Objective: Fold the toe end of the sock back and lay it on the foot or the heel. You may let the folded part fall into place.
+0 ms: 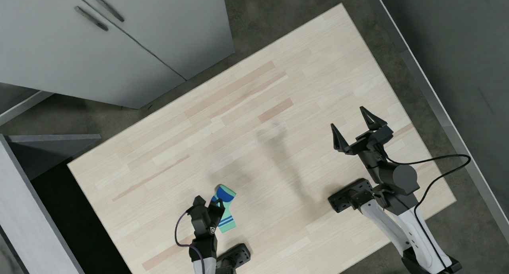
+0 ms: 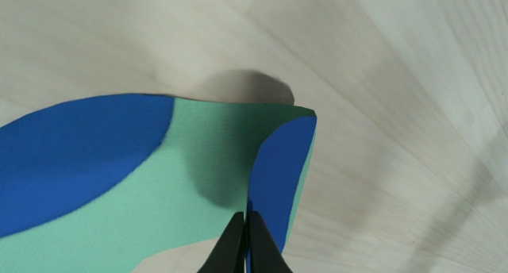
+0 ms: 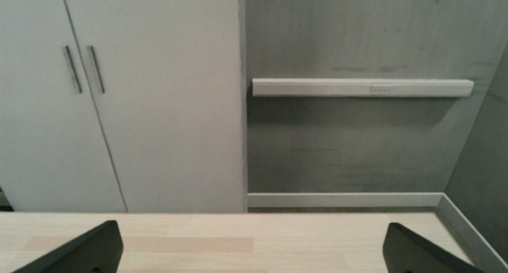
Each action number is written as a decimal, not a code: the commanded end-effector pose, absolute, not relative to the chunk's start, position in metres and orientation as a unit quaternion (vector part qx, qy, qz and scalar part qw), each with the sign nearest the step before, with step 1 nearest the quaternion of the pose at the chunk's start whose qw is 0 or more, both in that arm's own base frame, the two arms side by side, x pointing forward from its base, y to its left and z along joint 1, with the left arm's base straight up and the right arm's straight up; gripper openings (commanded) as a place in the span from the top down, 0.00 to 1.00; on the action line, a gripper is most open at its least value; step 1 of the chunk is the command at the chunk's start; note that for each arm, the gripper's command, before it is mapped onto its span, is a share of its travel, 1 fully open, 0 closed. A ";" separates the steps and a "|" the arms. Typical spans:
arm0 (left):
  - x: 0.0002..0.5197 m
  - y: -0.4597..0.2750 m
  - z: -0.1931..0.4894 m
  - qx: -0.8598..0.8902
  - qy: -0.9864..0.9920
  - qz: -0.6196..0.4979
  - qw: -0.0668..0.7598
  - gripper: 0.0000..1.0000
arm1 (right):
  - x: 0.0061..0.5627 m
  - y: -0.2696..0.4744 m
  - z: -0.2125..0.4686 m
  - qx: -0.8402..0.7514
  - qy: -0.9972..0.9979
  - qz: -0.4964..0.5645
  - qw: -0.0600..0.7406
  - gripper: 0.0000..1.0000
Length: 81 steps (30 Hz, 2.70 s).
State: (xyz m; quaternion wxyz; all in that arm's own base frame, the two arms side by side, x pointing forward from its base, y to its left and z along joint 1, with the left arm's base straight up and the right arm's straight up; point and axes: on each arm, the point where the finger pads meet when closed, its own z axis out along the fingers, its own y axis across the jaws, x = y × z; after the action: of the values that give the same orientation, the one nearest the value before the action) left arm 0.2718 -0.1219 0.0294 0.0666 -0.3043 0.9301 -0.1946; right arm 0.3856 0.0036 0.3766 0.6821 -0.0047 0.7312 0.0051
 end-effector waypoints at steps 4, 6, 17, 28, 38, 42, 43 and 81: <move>0.291 -0.131 0.045 -0.289 0.926 -0.225 0.095 0.97 | 0.382 0.004 0.391 -0.007 0.719 0.005 0.695 0.00; 0.289 -0.126 0.042 -0.281 0.922 -0.243 0.110 0.97 | 0.382 0.004 0.391 -0.007 0.719 0.005 0.695 0.00; 0.287 -0.122 0.033 -0.292 0.916 -0.253 0.106 0.97 | 0.382 0.004 0.391 -0.007 0.719 0.005 0.695 0.00; 0.290 -0.119 0.034 -0.291 0.916 -0.250 0.114 0.97 | 0.382 0.004 0.391 -0.007 0.719 0.005 0.695 0.00; 0.274 -0.110 -0.002 -0.295 0.918 -0.248 0.092 0.97 | 0.382 0.004 0.391 -0.007 0.719 0.005 0.695 0.00; 0.283 -0.116 0.003 -0.295 0.917 -0.251 0.099 0.97 | 0.382 0.004 0.391 -0.007 0.719 0.005 0.695 0.00; 0.283 -0.117 0.003 -0.294 0.917 -0.252 0.098 0.97 | 0.382 0.004 0.391 -0.007 0.719 0.005 0.695 0.00; 0.253 -0.091 0.057 -0.289 0.922 -0.243 0.083 0.62 | 0.382 0.004 0.391 -0.007 0.719 0.005 0.695 0.00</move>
State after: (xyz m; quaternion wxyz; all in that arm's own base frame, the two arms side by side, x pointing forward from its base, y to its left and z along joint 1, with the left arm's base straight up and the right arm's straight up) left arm 0.2540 -0.0916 0.0377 0.0825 -0.3003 0.9211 -0.2336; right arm 0.3856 0.0036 0.3766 0.6821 -0.0047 0.7312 0.0051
